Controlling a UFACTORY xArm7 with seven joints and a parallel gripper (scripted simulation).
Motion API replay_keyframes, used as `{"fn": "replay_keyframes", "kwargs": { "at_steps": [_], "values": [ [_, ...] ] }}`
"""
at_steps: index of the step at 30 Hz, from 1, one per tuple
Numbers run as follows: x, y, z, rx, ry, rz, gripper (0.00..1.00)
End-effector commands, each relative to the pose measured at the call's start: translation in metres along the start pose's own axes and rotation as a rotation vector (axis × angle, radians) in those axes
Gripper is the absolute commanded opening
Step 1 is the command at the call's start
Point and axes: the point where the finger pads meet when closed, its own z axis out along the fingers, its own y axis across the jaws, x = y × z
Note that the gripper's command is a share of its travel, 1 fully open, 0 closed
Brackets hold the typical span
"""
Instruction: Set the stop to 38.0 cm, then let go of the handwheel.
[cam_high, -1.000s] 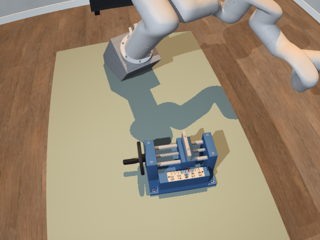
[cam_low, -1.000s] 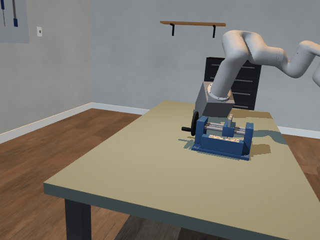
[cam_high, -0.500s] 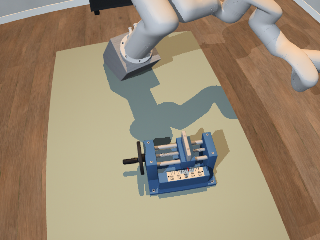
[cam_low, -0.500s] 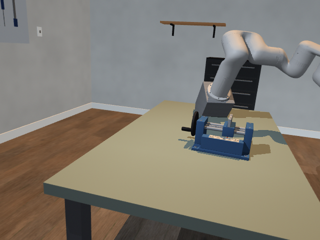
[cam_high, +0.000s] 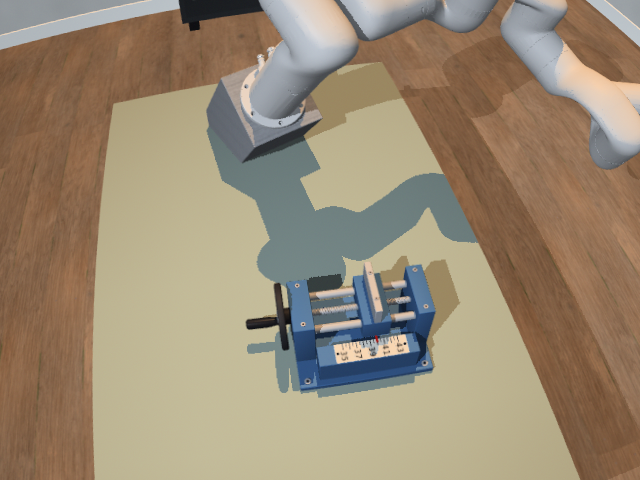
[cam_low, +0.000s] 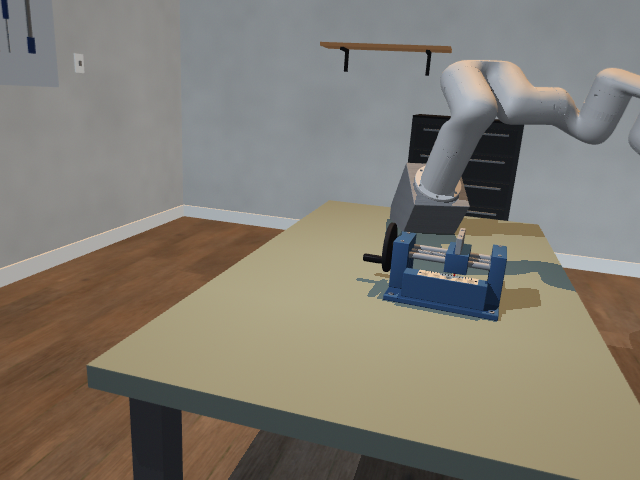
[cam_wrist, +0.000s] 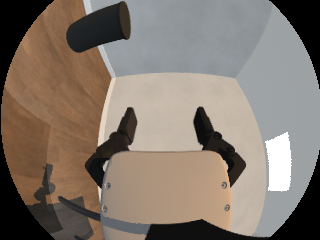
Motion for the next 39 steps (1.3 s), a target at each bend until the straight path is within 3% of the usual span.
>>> {"fn": "replay_keyframes", "kwargs": {
  "at_steps": [1,8,20,24,28,31,33,37,38,39],
  "values": [
    [0.0,0.024,0.003,-0.002,0.002,-0.001,1.0],
    [0.0,0.044,0.005,-0.002,0.002,-0.001,1.0],
    [-0.006,0.05,0.006,0.003,-0.001,-0.036,1.0],
    [-0.026,0.061,0.009,0.018,-0.009,-0.148,1.0],
    [-0.067,0.08,0.01,0.059,-0.027,-0.355,1.0],
    [-0.067,0.08,0.01,0.059,-0.027,-0.355,1.0],
    [-0.097,0.091,0.007,0.095,-0.041,-0.494,1.0],
    [-0.097,0.091,0.007,0.095,-0.041,-0.494,1.0],
    [-0.115,0.097,0.005,0.118,-0.048,-0.57,1.0],
    [-0.115,0.097,0.005,0.118,-0.048,-0.57,1.0]
  ]
}}
